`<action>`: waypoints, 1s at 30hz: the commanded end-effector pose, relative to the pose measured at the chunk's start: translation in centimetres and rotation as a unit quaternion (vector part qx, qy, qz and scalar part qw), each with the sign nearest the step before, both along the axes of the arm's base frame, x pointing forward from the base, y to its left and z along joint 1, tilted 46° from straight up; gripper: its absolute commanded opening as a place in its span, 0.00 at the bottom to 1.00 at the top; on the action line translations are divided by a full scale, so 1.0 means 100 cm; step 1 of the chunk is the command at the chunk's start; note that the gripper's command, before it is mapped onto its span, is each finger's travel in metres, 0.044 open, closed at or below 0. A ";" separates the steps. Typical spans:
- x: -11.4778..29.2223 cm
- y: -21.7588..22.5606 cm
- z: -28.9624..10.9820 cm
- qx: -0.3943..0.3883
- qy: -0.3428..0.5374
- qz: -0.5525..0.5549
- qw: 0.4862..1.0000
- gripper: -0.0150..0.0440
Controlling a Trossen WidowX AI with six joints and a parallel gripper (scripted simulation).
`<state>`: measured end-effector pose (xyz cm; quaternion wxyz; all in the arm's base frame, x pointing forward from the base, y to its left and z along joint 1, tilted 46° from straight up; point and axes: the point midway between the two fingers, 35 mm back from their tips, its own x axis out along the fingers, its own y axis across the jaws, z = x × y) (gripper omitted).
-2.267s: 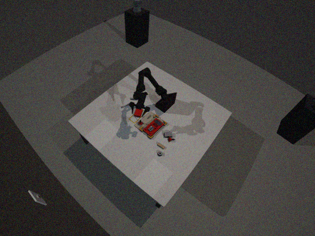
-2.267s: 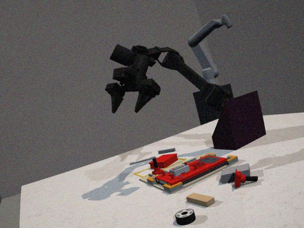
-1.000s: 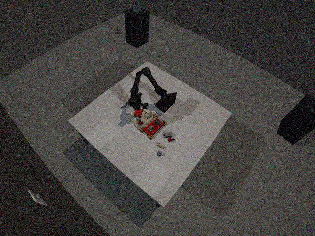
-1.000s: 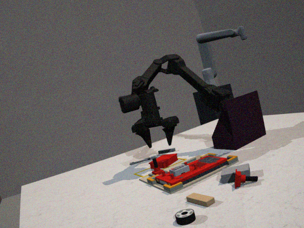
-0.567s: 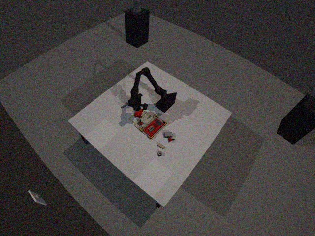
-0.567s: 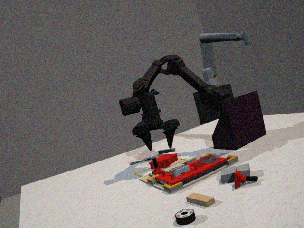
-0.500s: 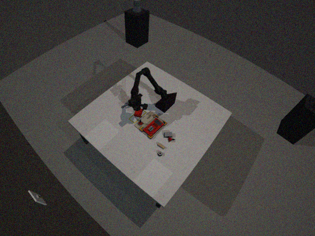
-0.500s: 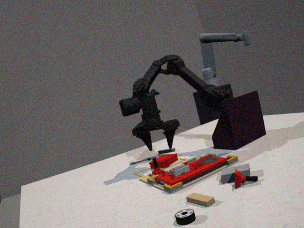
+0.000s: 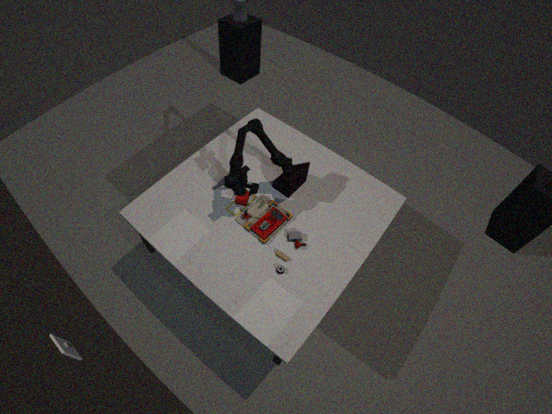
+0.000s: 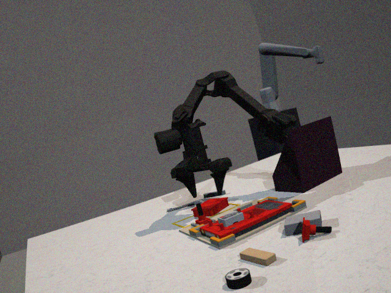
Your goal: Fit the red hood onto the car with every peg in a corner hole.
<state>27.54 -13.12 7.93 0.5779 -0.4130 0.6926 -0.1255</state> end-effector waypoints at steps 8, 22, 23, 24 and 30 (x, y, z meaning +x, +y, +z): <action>0.000 -0.006 -0.007 0.000 0.004 0.001 1.000 1.00; -0.001 -0.014 -0.015 -0.001 0.004 0.001 1.000 1.00; -0.001 -0.014 -0.015 -0.001 0.004 0.001 1.000 1.00; -0.001 -0.014 -0.015 -0.001 0.004 0.001 1.000 1.00; -0.001 -0.016 -0.016 -0.001 0.004 0.001 1.000 1.00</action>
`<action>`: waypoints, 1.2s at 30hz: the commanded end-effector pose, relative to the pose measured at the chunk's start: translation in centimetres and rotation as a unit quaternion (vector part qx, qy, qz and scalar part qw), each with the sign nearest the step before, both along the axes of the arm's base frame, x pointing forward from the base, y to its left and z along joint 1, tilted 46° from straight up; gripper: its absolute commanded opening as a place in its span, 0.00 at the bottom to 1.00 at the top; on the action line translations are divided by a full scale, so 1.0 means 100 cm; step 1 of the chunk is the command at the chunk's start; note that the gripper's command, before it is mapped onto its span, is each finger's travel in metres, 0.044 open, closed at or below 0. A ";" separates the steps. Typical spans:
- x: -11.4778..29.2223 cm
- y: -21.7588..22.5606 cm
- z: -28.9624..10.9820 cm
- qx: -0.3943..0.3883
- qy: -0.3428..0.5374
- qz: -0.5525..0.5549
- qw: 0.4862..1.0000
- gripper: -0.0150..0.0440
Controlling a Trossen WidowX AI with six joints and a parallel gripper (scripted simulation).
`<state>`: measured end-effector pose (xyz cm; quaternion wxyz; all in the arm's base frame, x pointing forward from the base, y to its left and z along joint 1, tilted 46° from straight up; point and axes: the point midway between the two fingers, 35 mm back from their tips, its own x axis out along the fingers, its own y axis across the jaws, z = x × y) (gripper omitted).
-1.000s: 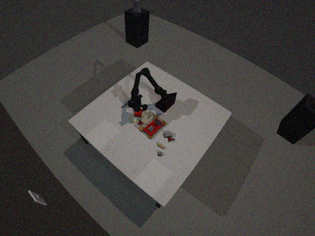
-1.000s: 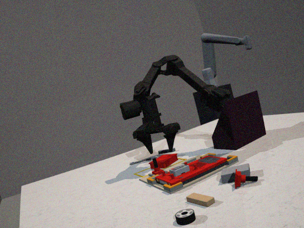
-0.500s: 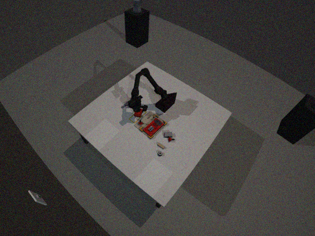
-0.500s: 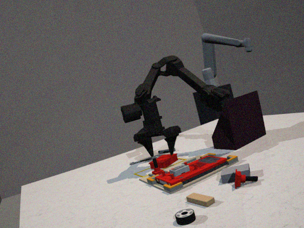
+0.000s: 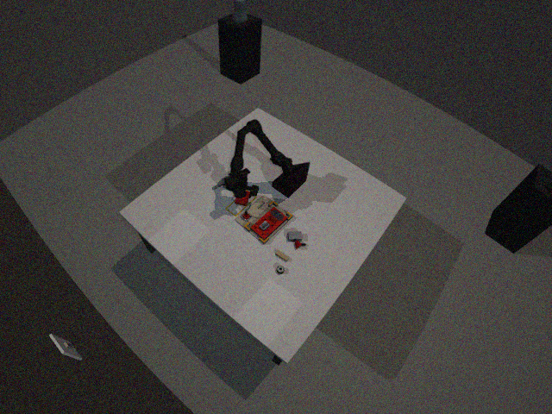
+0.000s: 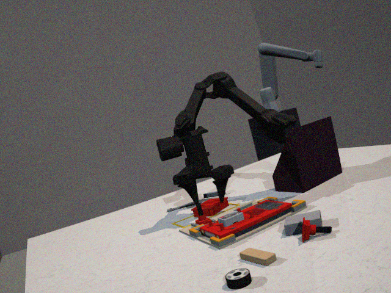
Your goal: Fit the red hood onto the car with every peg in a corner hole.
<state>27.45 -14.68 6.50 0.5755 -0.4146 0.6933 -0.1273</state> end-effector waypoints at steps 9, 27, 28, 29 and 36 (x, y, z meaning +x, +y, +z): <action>0.000 -0.004 -0.005 0.002 0.002 0.002 1.000 1.00; 0.000 -0.010 -0.011 0.002 0.002 0.002 1.000 1.00; 0.000 -0.010 -0.012 0.002 0.002 0.002 1.000 1.00; 0.000 -0.011 -0.012 0.002 0.002 0.002 1.000 1.00; 0.000 -0.012 -0.012 0.000 0.000 0.000 1.000 0.96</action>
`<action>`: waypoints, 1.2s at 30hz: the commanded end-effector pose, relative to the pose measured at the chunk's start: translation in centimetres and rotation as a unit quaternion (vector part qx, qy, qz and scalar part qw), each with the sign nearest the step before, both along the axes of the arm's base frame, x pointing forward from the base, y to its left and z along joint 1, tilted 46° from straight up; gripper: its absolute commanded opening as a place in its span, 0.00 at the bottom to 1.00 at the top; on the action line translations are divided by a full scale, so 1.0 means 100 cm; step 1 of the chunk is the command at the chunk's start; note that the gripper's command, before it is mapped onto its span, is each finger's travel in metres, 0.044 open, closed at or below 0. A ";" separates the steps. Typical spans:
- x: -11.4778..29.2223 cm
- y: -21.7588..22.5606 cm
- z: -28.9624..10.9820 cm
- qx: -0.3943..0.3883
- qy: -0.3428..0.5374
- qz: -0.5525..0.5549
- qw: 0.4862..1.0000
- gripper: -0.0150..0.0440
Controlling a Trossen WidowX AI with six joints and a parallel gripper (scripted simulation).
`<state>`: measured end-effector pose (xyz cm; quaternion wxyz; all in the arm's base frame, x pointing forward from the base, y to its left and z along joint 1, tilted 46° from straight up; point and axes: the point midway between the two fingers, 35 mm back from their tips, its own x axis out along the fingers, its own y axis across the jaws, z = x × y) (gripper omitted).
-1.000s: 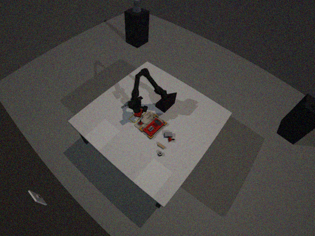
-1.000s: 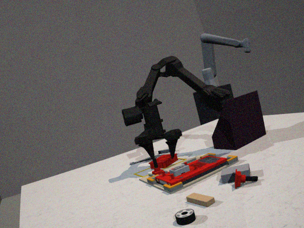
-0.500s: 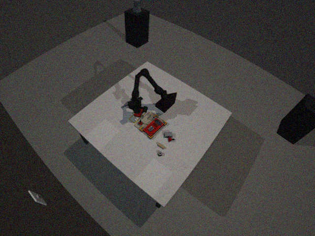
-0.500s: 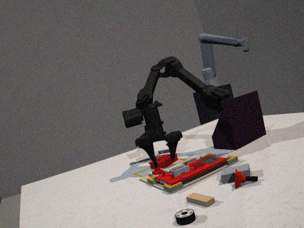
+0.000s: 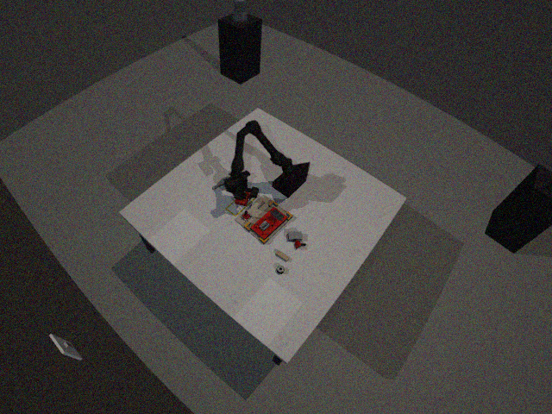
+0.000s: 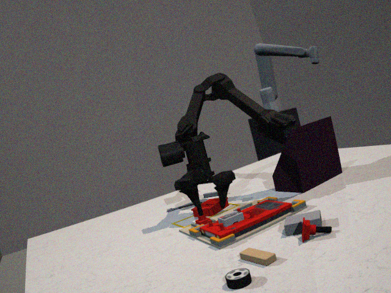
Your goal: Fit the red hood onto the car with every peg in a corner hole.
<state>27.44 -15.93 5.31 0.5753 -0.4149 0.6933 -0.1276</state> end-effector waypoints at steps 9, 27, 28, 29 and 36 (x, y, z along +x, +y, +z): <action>0.000 0.000 0.000 0.000 0.000 0.000 1.000 0.79; 0.000 0.021 0.020 0.001 0.000 0.000 1.000 0.25; 0.000 0.023 0.022 0.001 0.000 0.000 1.000 0.25; 0.000 0.026 0.024 0.001 0.000 0.000 1.000 0.25; 0.000 0.045 0.043 0.002 0.000 0.000 1.000 0.25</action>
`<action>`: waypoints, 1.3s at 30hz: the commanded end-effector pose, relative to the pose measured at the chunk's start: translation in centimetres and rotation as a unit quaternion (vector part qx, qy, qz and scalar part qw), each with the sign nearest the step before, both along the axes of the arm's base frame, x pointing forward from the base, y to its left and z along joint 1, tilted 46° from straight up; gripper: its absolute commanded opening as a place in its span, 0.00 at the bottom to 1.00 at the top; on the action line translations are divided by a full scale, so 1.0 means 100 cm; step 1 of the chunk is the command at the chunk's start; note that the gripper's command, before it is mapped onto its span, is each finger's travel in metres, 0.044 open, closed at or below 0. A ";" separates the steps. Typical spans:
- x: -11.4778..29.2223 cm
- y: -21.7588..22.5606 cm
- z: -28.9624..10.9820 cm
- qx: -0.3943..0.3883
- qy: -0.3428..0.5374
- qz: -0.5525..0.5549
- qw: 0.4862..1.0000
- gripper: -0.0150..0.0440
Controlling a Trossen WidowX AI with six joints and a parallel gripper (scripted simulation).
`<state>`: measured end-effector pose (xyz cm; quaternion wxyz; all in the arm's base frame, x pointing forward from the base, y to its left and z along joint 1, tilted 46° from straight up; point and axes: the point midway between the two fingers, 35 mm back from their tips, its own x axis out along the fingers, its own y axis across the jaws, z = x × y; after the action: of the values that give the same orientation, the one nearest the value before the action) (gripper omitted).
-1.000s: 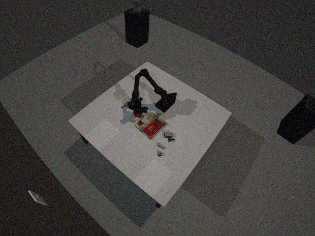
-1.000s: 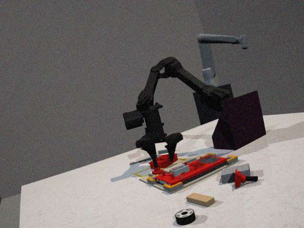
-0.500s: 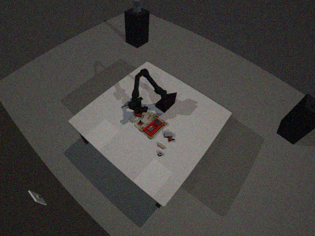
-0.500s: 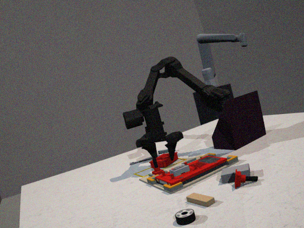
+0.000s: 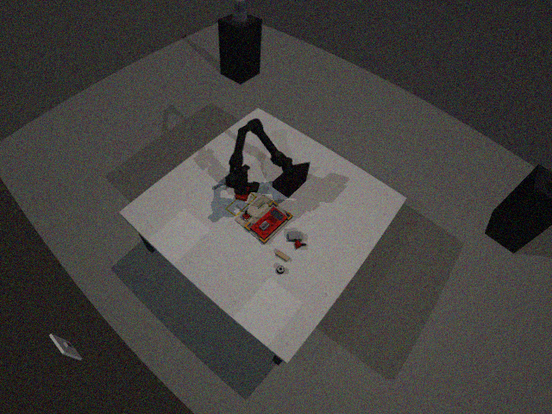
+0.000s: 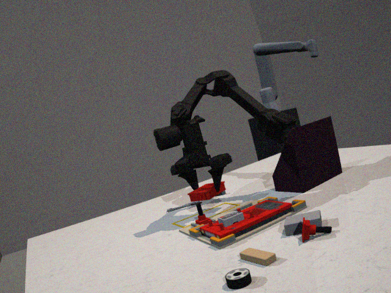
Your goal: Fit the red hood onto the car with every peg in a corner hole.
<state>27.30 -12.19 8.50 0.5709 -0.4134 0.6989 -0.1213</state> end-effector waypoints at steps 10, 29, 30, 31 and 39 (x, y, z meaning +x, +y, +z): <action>0.001 0.030 0.032 -0.002 -0.008 0.001 1.000 0.25; 0.031 0.063 0.006 0.007 -0.044 -0.035 0.998 0.25; 0.033 0.065 0.004 0.008 -0.047 -0.038 0.998 0.25; 0.035 0.068 0.002 0.008 -0.050 -0.041 0.998 0.25; 0.050 0.090 -0.018 0.011 -0.074 -0.065 0.995 0.25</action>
<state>31.77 -4.10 7.54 0.6126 -0.3579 0.6824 -0.1759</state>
